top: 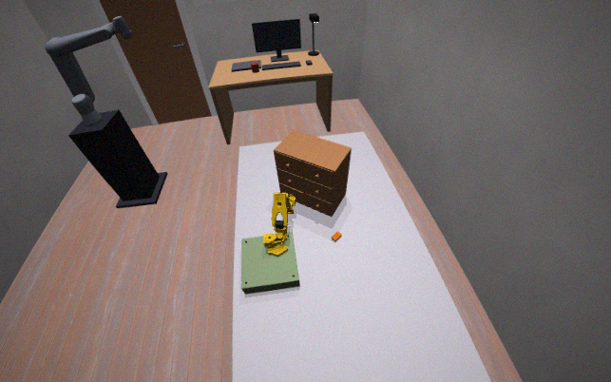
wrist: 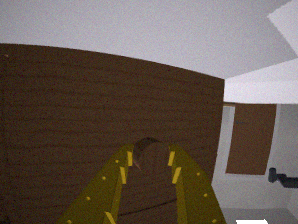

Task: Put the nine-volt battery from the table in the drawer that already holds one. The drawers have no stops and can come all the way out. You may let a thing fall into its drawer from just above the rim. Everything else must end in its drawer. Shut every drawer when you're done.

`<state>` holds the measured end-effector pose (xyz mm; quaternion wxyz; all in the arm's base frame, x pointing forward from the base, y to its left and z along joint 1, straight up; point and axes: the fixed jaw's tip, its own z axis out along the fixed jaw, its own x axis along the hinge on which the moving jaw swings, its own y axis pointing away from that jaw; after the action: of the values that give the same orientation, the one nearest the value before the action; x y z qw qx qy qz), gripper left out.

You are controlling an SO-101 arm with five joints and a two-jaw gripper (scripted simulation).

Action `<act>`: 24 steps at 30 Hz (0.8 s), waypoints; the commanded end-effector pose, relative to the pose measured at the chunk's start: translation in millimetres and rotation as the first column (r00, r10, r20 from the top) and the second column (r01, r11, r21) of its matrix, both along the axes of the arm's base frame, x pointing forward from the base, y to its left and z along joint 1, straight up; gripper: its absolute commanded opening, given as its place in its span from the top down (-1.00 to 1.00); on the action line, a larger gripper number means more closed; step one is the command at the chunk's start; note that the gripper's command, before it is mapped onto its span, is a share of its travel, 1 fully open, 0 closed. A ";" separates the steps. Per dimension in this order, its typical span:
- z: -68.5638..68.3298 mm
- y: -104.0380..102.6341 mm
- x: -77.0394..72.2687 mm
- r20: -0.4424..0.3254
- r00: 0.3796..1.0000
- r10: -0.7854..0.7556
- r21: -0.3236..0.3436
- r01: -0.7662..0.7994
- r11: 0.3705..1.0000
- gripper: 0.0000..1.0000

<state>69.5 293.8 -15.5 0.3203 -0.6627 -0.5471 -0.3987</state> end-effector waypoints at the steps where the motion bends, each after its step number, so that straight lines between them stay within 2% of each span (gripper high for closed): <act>1: 0.9 2.3 6.0 -0.008 1.000 -0.024 0.011 0.024 1.000 1.00; 24: 1.4 0.4 0.5 0.000 1.000 -0.004 0.005 0.004 1.000 1.00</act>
<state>69.5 293.8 -15.5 0.3203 -0.6627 -0.5471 -0.3987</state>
